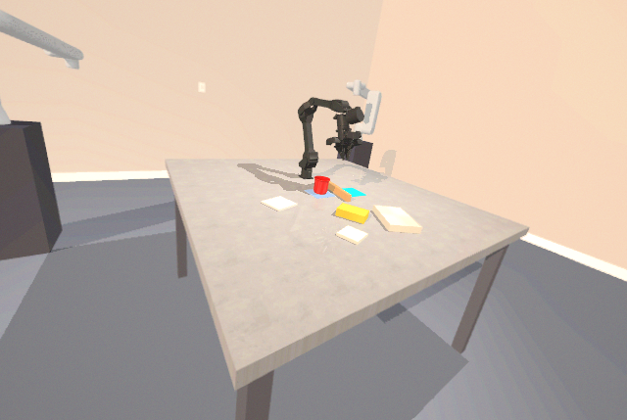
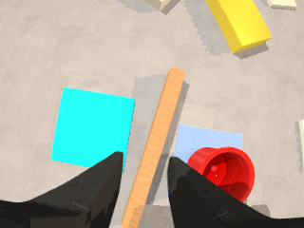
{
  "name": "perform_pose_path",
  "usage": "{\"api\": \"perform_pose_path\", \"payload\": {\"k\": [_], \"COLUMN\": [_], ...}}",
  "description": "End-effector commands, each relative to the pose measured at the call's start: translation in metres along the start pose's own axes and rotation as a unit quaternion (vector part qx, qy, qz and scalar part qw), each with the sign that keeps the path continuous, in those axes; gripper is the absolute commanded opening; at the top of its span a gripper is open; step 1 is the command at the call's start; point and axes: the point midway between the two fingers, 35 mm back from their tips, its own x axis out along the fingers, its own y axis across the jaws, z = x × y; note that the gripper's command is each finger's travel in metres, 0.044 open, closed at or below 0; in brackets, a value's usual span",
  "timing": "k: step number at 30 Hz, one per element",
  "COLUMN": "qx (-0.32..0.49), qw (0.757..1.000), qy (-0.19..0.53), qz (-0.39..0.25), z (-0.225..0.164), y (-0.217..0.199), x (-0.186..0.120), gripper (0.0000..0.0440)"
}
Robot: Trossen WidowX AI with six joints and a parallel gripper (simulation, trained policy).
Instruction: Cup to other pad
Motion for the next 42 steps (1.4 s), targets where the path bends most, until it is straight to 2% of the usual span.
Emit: {"api": "perform_pose_path", "payload": {"k": [1,9,22,42], "qx": [-0.013,-0.037,-0.069,-0.112], "qw": [0.999,0.995,0.984,0.97], "qy": [0.031,0.086,0.16,0.215], "qz": [-0.008,-0.017,-0.025,-0.02], "z": [-0.003,-0.012,-0.028,-0.056], "y": [-0.005,-0.016,-0.036,-0.061], "x": [0.001,0.01,0.032,0.073], "gripper": [0.0114,0.0108,0.0125,0.0167]}}
